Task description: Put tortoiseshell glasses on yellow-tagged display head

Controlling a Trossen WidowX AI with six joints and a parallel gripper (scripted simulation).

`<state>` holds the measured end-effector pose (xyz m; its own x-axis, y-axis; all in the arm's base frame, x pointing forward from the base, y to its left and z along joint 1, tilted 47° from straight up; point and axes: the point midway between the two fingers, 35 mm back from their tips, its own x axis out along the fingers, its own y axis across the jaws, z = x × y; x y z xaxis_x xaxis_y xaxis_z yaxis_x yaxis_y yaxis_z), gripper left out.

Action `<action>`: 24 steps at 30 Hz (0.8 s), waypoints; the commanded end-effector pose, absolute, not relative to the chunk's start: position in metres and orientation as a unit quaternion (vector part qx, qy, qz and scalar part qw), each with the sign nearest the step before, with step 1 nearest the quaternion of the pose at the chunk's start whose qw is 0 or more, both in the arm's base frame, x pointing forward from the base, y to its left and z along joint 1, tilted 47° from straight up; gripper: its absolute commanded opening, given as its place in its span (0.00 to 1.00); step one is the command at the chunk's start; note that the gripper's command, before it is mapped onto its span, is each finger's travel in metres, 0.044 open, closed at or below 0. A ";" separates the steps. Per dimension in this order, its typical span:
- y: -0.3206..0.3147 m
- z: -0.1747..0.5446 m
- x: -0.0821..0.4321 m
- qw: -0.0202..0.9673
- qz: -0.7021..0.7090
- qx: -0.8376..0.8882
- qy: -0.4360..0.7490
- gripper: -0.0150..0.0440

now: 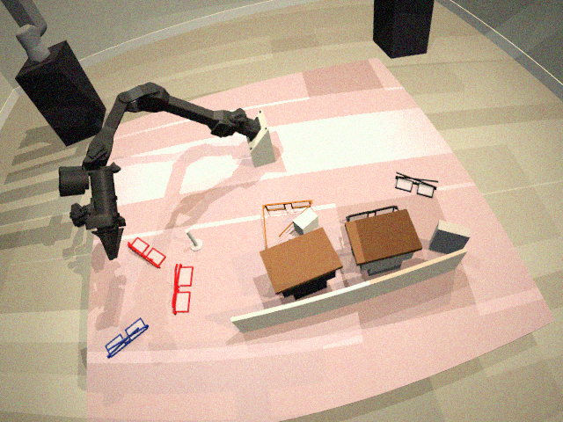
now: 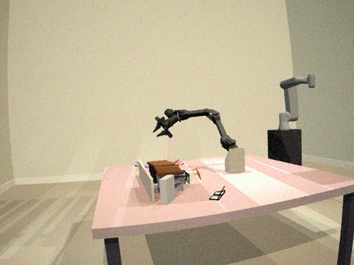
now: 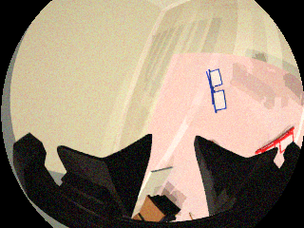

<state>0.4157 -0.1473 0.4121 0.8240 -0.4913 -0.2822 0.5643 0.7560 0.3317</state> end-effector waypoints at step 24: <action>0.000 0.036 0.323 0.649 -0.609 0.370 0.266 0.59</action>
